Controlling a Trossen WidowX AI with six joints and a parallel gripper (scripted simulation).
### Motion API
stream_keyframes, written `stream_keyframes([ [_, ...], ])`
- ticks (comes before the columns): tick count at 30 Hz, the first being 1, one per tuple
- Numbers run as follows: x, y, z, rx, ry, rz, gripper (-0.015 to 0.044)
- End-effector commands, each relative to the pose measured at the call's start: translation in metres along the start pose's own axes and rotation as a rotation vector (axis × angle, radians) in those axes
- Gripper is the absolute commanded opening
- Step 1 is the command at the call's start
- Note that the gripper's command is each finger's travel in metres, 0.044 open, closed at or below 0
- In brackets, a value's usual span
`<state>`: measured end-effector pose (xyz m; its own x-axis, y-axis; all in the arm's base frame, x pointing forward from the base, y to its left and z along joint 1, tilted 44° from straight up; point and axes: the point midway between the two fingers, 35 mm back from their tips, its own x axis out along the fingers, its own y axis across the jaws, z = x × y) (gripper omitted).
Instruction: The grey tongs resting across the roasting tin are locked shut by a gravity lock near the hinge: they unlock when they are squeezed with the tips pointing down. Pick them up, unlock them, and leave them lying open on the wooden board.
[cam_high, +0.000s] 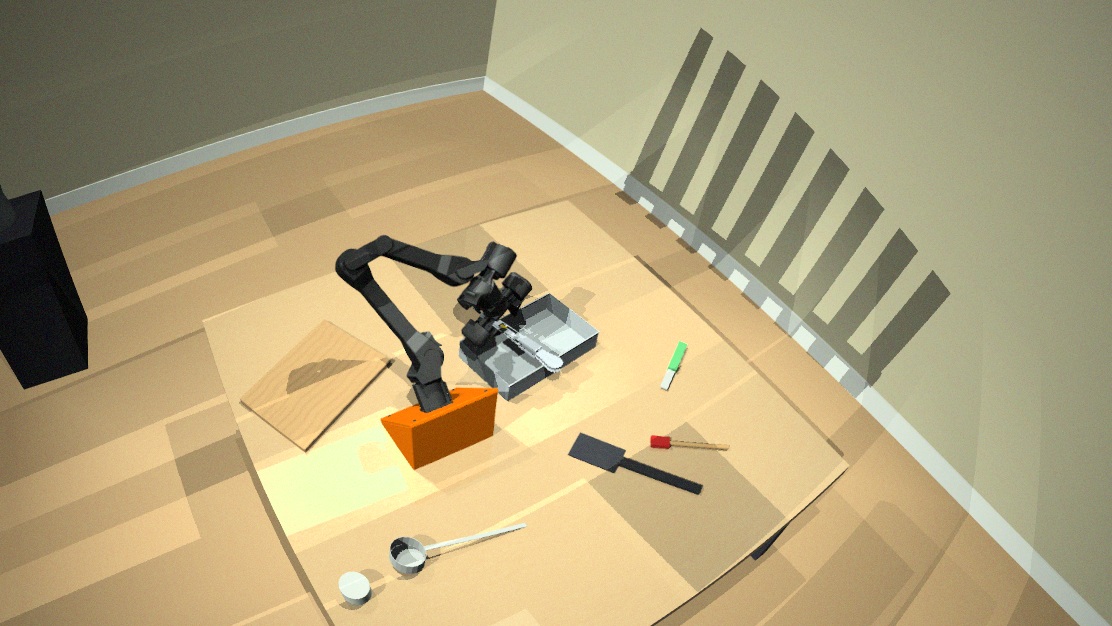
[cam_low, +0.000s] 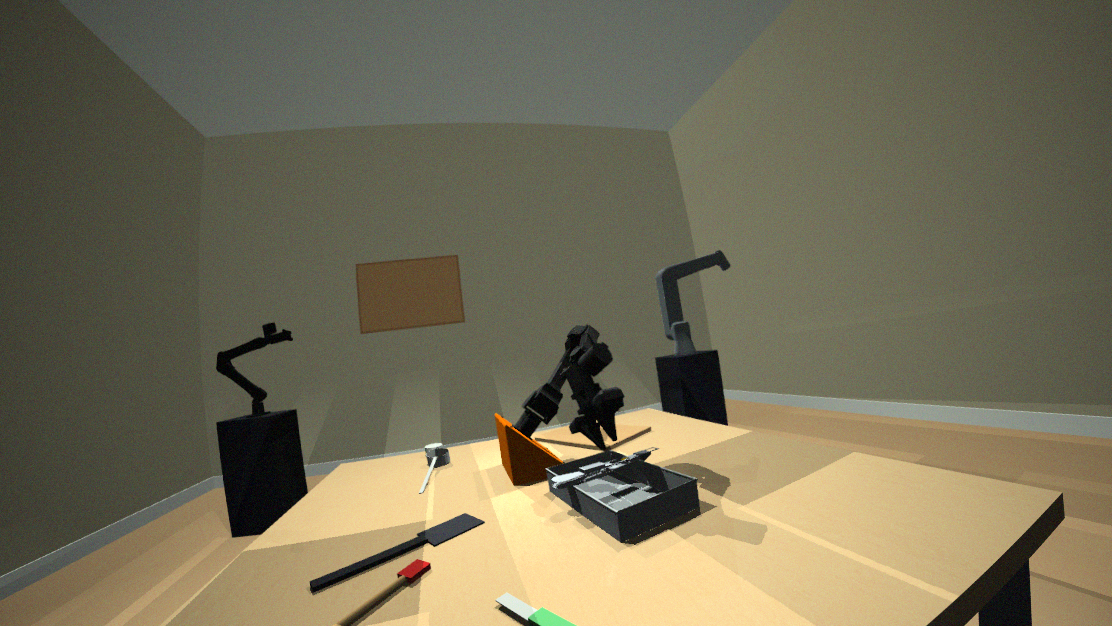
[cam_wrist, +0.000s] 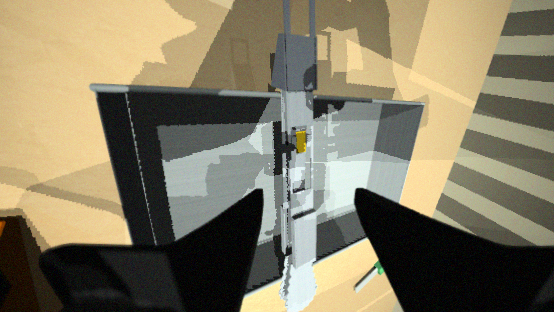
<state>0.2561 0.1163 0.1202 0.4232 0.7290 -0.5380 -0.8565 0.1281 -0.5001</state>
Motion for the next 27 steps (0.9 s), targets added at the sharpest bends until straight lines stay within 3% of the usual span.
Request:
stream_keyframes([
  [1,0.002,0.001,-0.004,-0.002,-0.006,0.006,0.0260],
  [27,0.033,-0.002,-0.006,-0.005,-0.002,0.011,0.0260],
])
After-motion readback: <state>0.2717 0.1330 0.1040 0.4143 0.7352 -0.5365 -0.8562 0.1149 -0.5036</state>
